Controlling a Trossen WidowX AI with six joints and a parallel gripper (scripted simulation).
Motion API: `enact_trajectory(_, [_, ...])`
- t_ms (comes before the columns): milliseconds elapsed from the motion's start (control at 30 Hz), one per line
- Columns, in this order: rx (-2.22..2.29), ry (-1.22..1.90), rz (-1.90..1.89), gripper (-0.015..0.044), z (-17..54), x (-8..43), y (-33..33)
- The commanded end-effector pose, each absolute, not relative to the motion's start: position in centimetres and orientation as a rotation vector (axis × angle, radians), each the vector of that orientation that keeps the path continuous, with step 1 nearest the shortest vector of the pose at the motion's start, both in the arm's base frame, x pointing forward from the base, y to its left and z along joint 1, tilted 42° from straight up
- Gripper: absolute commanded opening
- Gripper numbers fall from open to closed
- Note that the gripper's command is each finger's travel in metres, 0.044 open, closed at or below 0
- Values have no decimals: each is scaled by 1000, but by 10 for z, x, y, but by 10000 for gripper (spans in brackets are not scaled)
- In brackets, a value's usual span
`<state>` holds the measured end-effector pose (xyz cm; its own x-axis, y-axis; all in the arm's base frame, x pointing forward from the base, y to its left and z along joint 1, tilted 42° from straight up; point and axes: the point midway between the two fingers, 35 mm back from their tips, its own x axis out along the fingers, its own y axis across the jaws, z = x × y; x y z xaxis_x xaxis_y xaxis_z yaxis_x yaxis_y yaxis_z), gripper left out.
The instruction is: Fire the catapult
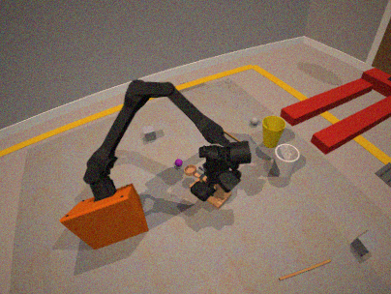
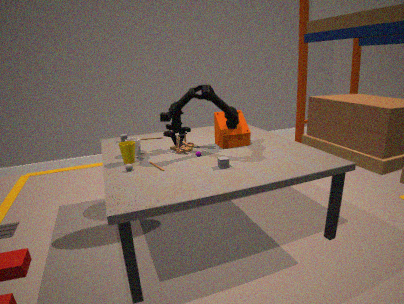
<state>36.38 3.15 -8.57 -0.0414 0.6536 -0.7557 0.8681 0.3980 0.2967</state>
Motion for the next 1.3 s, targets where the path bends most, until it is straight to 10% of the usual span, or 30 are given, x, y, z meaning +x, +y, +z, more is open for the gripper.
enact_trajectory(0, [1329,1766,-303,0,-85,364,31])
enact_trajectory(100, [1329,1766,-303,0,-85,364,31])
enact_trajectory(667, [1328,1764,-306,440,-69,368,15])
enact_trajectory(1267, [1334,1761,-300,440,-33,366,-17])
